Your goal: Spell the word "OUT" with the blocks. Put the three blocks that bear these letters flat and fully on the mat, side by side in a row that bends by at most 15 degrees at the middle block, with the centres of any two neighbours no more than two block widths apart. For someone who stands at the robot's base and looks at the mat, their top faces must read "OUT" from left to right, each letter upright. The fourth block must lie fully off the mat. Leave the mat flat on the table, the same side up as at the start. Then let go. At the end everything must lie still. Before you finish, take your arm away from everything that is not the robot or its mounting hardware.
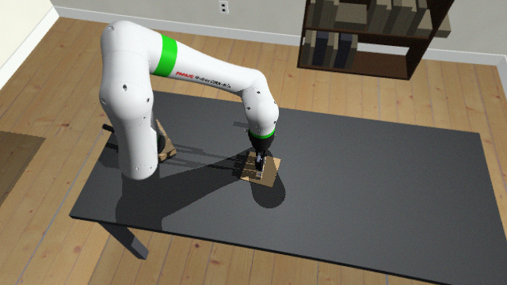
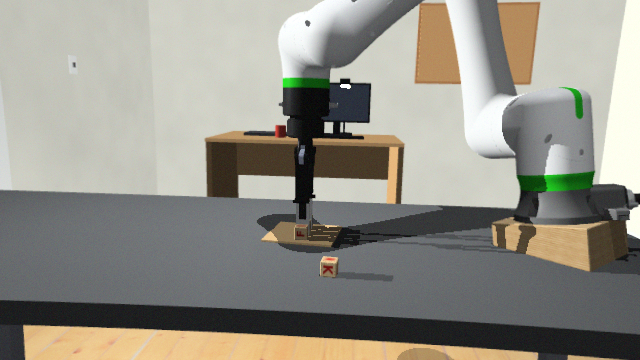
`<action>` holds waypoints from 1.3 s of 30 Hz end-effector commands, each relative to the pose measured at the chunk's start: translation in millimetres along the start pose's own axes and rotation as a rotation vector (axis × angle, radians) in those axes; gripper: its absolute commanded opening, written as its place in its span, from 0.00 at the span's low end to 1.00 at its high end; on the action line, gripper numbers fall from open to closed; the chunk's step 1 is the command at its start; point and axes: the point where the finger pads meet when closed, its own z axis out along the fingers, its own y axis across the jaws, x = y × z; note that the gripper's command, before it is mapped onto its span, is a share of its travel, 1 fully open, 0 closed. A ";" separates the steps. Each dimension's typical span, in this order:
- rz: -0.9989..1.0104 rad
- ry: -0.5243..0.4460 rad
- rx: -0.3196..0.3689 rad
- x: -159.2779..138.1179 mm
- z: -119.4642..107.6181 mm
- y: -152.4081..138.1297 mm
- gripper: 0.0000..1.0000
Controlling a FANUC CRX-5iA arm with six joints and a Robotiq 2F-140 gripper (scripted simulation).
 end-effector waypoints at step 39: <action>0.000 0.000 0.000 0.2 -89.9 0.0 0.25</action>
